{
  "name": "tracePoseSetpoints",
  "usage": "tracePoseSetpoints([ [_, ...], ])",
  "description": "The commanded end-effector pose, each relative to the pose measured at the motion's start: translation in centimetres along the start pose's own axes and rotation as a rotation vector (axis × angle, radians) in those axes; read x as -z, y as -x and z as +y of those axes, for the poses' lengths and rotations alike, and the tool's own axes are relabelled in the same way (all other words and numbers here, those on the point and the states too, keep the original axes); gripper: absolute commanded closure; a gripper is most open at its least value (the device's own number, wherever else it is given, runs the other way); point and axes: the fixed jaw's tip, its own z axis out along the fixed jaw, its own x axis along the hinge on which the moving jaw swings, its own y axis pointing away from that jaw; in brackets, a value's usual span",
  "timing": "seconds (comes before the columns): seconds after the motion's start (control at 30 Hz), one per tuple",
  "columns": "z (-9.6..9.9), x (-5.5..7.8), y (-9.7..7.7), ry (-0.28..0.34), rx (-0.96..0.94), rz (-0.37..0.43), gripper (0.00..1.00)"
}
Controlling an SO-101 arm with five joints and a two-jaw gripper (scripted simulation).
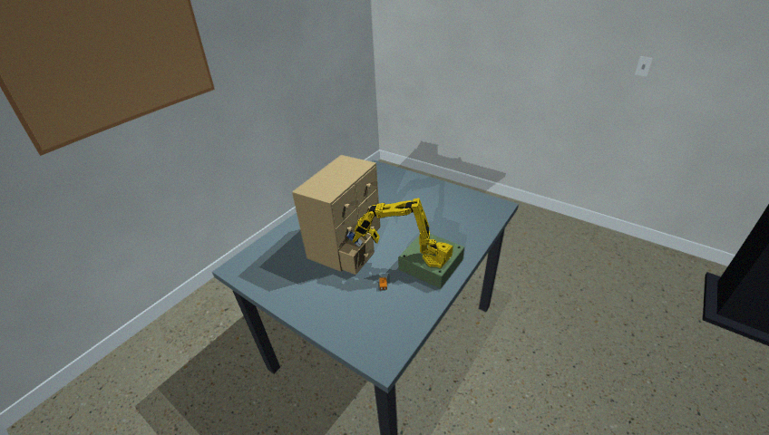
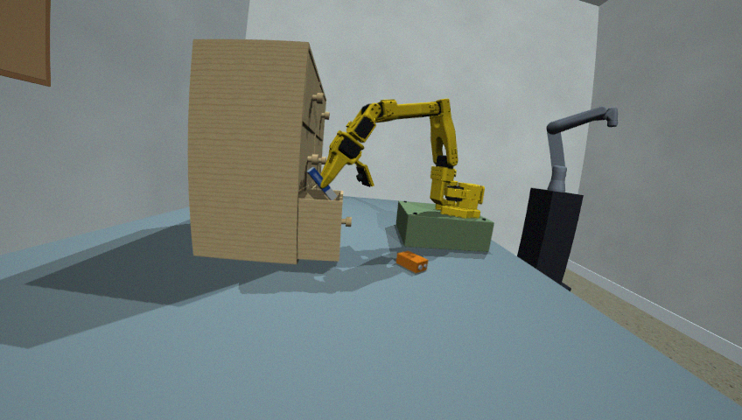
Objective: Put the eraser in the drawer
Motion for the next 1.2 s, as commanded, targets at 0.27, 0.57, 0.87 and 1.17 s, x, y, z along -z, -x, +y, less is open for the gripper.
tracePoseSetpoints([
  [0.27,-0.18,-1.21,0.94,-0.003,0.006,-0.005,1.0],
  [0.57,-0.16,-1.45,1.18,-0.003,0.006,-0.005,1.0],
  [0.87,-0.16,-1.45,1.18,-0.003,0.006,-0.005,1.0],
  [1.17,-0.2,-1.55,1.33,-0.004,0.007,-0.005,1.0],
])
